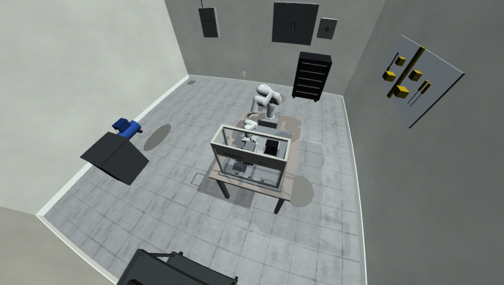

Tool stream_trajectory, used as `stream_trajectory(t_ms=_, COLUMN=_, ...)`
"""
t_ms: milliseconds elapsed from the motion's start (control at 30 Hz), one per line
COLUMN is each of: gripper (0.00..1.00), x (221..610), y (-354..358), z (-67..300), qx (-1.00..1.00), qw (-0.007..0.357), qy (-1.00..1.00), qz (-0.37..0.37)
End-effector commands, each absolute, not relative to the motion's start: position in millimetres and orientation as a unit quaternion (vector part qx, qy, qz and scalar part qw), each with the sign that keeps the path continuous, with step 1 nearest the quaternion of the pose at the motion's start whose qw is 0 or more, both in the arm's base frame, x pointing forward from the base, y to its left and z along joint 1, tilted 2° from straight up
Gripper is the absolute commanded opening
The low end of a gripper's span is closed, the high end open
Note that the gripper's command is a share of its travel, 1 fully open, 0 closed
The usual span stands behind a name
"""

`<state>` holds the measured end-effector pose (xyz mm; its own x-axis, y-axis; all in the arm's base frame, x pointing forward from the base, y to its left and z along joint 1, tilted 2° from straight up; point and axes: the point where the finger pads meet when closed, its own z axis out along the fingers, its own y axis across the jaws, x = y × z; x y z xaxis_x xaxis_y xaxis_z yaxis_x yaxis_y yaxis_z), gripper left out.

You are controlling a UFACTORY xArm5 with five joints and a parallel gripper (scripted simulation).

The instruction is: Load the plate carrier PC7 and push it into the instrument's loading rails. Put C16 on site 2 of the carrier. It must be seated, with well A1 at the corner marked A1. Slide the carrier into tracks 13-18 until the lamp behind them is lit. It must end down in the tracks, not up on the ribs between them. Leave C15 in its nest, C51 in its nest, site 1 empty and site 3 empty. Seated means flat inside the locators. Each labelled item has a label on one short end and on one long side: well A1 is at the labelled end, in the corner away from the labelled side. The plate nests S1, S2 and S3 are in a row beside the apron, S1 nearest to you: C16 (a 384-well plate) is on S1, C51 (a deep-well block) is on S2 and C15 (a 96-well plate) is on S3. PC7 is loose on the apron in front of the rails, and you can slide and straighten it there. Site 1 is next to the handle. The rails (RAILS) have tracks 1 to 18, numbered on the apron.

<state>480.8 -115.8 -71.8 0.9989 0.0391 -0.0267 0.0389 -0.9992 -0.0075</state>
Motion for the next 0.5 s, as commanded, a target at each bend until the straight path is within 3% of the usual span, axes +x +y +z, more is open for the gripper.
stream_trajectory(t_ms=0, gripper=0.81, x=486, y=-116, z=-70, qx=-1.000, qw=0.003, qy=-0.020, qz=0.011)
stream_trajectory(t_ms=467, gripper=0.81, x=498, y=-116, z=-71, qx=-1.000, qw=0.003, qy=-0.020, qz=0.011)
